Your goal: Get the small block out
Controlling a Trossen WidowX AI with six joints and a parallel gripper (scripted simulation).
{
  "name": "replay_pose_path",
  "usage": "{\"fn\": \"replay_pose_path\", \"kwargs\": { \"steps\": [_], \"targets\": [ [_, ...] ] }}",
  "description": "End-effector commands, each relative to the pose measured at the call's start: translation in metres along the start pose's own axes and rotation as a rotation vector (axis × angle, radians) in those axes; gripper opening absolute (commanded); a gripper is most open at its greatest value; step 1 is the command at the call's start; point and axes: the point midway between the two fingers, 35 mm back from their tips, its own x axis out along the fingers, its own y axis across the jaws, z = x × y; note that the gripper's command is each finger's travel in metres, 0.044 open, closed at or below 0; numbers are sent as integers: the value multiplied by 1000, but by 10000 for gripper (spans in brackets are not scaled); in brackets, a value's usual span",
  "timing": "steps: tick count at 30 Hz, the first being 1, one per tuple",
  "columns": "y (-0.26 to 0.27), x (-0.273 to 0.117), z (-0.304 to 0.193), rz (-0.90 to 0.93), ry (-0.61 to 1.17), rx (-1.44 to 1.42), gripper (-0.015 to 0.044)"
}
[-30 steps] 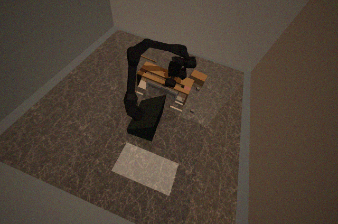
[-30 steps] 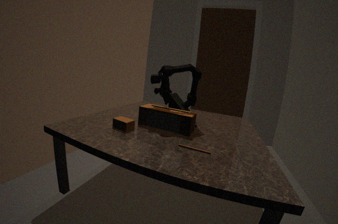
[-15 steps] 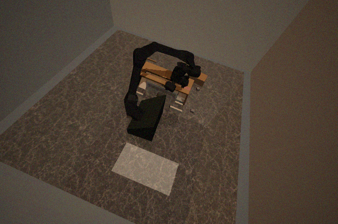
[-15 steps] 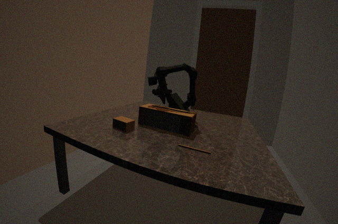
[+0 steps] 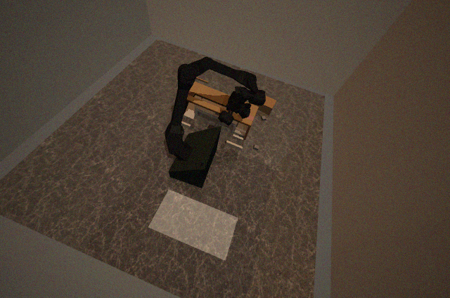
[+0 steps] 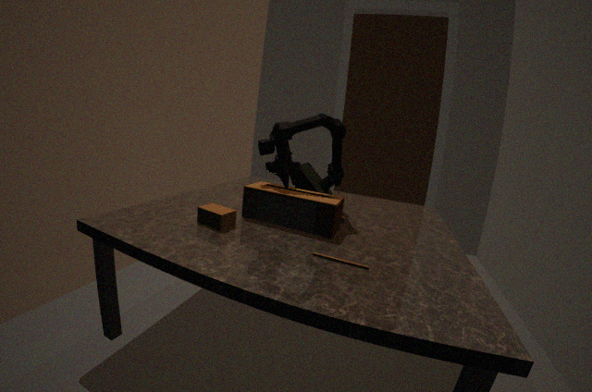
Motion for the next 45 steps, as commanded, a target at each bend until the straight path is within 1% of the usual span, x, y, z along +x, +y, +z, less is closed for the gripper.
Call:
{"fn": "replay_pose_path", "kwargs": {
  "steps": [1,27,30,45],
  "targets": [
    [1,8,1,2,7,9,400],
    [4,49,10,2,12,7,400],
    [4,44,10,0,4,-2,400],
    [4,53,-15,-1,7,0,400]
  ]
}}
